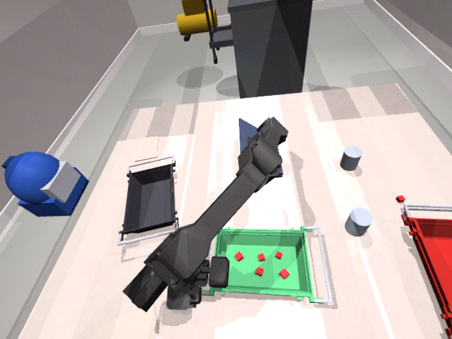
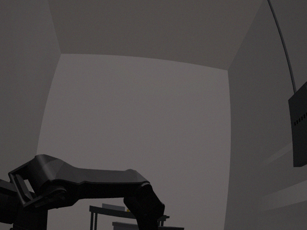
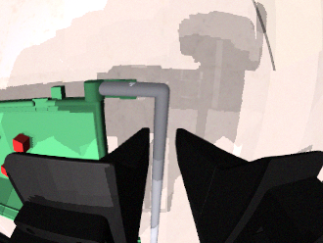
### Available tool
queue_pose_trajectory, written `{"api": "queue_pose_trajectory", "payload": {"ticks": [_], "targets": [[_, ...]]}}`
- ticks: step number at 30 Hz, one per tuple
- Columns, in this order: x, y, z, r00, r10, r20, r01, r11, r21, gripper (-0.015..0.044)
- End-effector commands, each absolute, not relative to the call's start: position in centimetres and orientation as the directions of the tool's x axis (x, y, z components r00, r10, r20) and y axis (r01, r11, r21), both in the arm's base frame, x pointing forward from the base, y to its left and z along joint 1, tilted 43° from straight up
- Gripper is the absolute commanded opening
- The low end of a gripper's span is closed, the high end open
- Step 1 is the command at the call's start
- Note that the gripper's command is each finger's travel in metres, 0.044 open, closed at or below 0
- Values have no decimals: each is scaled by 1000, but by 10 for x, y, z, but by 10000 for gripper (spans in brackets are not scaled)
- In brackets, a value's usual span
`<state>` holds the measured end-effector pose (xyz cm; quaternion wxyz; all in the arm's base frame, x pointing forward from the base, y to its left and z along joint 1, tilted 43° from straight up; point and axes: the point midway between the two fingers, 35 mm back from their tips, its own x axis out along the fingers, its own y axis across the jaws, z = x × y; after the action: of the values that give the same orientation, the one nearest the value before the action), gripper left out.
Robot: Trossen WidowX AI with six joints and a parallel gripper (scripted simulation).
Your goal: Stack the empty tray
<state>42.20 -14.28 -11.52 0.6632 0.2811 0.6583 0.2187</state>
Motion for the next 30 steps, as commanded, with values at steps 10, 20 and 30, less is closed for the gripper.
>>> {"api": "queue_pose_trajectory", "payload": {"ticks": [10, 20, 30], "targets": [[422, -128, -124, 35, 665, -746, 77, 742, 666, 81], [423, -127, -88, 35, 666, -745, 77, 742, 666, 81], [426, -99, -71, 35, 667, -744, 77, 740, 668, 81]]}}
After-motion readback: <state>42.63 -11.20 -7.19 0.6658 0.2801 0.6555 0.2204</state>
